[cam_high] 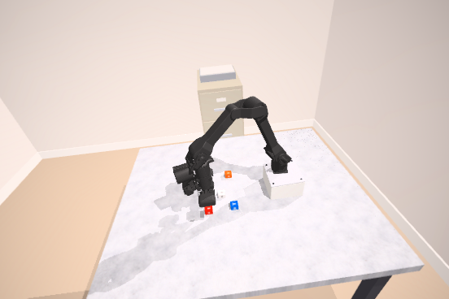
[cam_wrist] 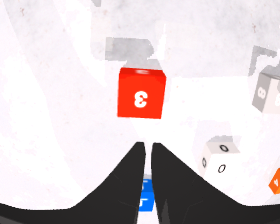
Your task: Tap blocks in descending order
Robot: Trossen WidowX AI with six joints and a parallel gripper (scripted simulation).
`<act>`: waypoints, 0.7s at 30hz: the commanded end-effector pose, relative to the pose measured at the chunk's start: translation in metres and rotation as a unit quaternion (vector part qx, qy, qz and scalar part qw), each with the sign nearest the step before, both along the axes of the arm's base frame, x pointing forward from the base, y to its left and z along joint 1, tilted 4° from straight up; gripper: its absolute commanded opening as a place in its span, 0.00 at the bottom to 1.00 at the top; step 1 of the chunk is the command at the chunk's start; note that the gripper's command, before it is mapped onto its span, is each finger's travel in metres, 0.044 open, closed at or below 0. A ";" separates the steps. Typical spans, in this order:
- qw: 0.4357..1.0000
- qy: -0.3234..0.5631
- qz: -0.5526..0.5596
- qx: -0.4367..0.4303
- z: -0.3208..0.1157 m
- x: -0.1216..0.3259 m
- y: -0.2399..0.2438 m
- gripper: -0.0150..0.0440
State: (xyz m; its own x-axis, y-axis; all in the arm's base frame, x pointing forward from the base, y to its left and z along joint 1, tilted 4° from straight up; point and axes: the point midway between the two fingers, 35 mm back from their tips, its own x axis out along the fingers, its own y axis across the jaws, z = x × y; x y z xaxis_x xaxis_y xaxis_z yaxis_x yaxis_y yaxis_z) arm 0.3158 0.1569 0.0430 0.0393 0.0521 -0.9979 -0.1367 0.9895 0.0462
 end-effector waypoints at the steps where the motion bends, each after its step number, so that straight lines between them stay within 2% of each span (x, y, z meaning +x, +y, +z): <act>1: 1.000 -0.017 -0.001 0.007 0.056 0.001 -0.002 0.29; 9: 1.000 -0.017 -0.001 0.006 0.059 0.005 -0.011 0.29; 15: 1.000 -0.017 -0.001 0.001 0.055 0.037 -0.102 0.29; 21: 1.000 -0.018 -0.001 -0.003 0.051 0.044 -0.198 0.29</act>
